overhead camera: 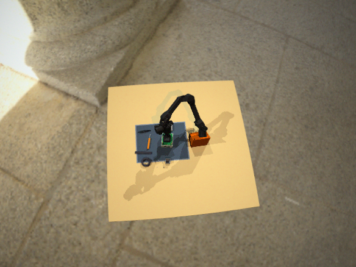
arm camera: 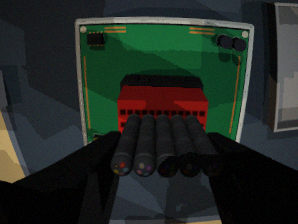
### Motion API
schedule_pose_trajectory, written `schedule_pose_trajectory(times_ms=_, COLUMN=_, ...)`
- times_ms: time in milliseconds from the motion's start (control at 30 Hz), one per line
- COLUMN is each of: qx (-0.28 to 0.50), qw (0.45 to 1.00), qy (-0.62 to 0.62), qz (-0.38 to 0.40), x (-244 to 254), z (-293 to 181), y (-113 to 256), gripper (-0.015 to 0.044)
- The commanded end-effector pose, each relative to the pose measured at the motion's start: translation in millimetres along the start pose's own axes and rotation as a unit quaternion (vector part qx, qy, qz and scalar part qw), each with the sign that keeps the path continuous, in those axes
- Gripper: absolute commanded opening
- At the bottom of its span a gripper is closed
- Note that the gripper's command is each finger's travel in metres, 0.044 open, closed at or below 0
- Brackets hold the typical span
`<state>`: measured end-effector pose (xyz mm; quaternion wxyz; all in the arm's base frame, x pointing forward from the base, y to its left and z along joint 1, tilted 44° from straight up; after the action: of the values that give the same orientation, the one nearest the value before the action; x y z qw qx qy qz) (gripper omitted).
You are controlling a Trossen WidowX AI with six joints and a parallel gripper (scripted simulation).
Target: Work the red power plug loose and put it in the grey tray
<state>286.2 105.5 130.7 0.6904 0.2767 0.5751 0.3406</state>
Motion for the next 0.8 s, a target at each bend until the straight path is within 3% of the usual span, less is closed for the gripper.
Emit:
schedule_pose_trajectory(times_ms=0, qx=-0.012, qw=0.999, qy=0.005, qz=-0.039, x=16, z=-2, y=10, gripper=0.0000)
schedule_pose_trajectory(times_ms=233, qx=-0.015, qw=0.994, qy=0.004, qz=-0.109, x=41, z=-4, y=8, gripper=0.0000)
schedule_pose_trajectory(times_ms=467, qx=-0.011, qw=0.999, qy=0.005, qz=-0.040, x=16, z=-3, y=12, gripper=0.0000)
schedule_pose_trajectory(times_ms=767, qx=-0.011, qw=0.999, qy=0.005, qz=-0.040, x=17, z=-3, y=22, gripper=0.0000)
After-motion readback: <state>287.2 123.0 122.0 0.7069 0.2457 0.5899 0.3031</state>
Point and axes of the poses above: the point midway between the two fingers, 35 mm back from their tips, its own y axis back along the fingers, its own x axis across the jaws, z = x × y, the point moved 10 cm from there along y, back along the fingers, and after that the axes turned 3 degrees about -y, right-handed, at the moved point
